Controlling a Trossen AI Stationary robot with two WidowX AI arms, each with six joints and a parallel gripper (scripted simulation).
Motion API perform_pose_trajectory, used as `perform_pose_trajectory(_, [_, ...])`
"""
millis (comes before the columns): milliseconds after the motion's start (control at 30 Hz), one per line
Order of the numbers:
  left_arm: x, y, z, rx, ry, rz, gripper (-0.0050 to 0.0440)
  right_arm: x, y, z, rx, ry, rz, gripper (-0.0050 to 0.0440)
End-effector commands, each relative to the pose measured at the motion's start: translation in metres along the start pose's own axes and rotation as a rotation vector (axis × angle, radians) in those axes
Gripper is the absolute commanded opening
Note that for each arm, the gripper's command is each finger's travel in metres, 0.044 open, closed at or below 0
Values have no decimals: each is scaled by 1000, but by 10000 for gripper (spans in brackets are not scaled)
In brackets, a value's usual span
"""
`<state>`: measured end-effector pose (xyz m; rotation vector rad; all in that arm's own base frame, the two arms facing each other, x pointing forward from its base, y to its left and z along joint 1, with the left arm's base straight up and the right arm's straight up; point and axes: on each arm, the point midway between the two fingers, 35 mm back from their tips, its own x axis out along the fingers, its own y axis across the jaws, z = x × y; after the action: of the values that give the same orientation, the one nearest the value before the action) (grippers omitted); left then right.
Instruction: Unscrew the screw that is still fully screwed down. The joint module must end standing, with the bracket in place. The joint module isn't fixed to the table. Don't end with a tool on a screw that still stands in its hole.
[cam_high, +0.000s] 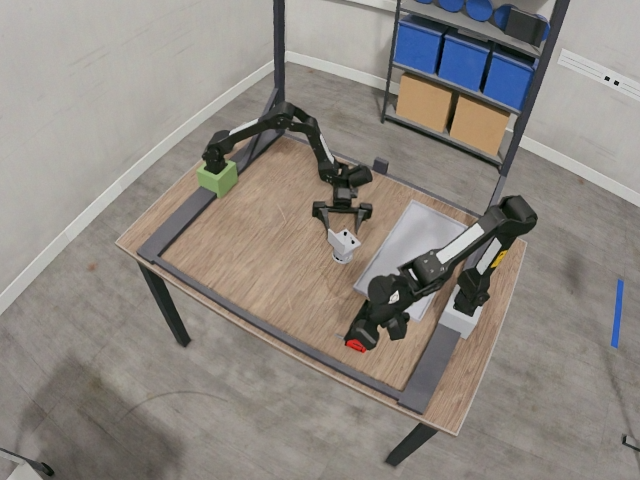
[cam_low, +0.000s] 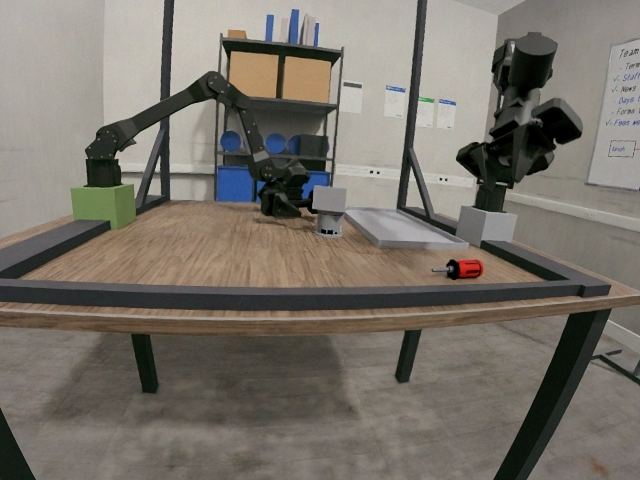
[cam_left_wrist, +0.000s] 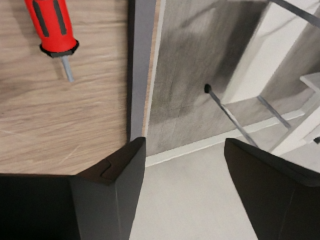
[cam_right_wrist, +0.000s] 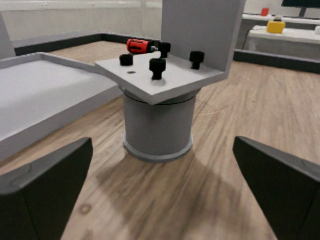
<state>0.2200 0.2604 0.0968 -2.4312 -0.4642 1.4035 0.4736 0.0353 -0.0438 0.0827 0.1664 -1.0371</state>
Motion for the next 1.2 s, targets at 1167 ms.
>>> perform_pose_trajectory(1167, [42,66,49,-75,-253,407,215,20,5,15,36,-9,1,400])
